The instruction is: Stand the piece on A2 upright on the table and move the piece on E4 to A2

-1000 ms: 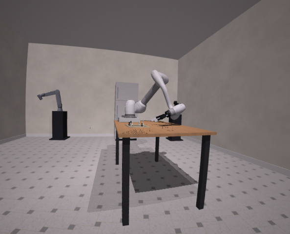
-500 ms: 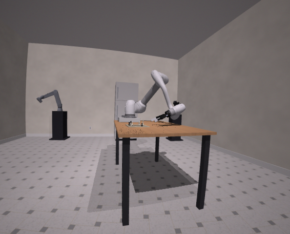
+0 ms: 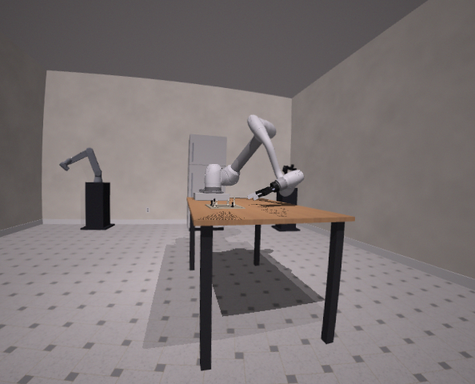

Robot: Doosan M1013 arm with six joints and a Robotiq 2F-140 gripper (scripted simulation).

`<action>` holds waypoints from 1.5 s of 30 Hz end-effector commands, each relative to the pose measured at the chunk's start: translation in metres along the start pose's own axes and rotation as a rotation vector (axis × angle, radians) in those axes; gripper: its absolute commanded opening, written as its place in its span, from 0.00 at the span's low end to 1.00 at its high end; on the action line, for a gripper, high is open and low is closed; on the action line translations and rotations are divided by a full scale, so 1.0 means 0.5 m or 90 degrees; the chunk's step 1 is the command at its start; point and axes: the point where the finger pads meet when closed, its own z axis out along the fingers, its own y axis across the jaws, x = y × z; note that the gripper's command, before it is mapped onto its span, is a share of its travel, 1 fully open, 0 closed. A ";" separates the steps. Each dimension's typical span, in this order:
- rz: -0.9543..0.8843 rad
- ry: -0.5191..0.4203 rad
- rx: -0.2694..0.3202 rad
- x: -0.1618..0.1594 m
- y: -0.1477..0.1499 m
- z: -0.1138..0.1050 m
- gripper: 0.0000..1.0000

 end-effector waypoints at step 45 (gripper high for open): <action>0.459 -0.458 -0.307 0.262 -0.132 0.118 1.00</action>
